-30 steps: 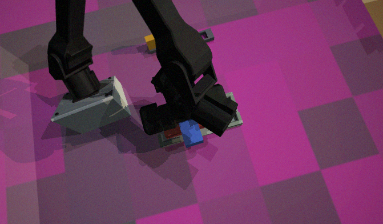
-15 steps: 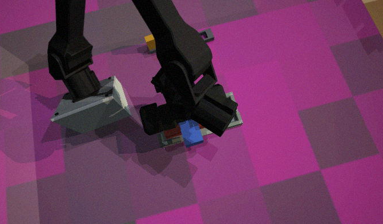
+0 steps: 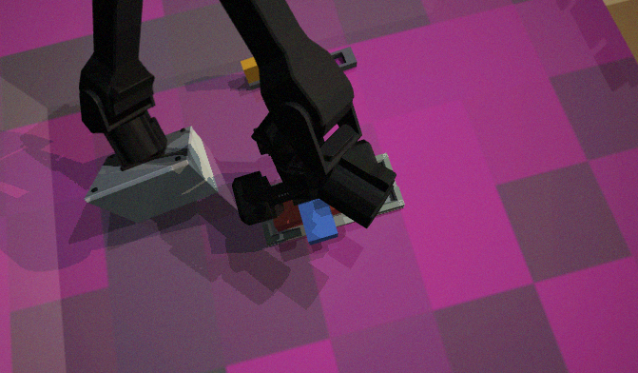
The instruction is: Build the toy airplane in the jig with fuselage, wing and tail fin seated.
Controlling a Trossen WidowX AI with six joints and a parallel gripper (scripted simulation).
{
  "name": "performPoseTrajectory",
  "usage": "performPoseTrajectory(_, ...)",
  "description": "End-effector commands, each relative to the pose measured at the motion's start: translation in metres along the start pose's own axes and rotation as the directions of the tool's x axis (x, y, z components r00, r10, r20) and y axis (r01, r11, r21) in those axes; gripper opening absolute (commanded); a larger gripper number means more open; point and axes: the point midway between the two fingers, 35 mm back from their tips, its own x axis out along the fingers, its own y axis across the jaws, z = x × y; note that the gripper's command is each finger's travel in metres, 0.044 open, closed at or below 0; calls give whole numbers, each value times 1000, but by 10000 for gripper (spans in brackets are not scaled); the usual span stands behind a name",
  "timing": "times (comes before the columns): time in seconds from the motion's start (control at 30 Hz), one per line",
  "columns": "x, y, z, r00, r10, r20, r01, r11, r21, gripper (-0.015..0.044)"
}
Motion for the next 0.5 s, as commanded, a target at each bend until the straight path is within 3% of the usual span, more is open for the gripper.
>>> performPoseTrajectory(0.0,0,0,0,1000,2,-1,-2,1000,0,440)
performPoseTrajectory(0.07,-8,-1,-1,1000,2,-1,-2,1000,1,440)
performPoseTrajectory(0.27,-83,-1,-1,1000,7,3,-7,1000,5,440)
performPoseTrajectory(0.47,-85,-2,-3,1000,7,3,-7,1000,20,440)
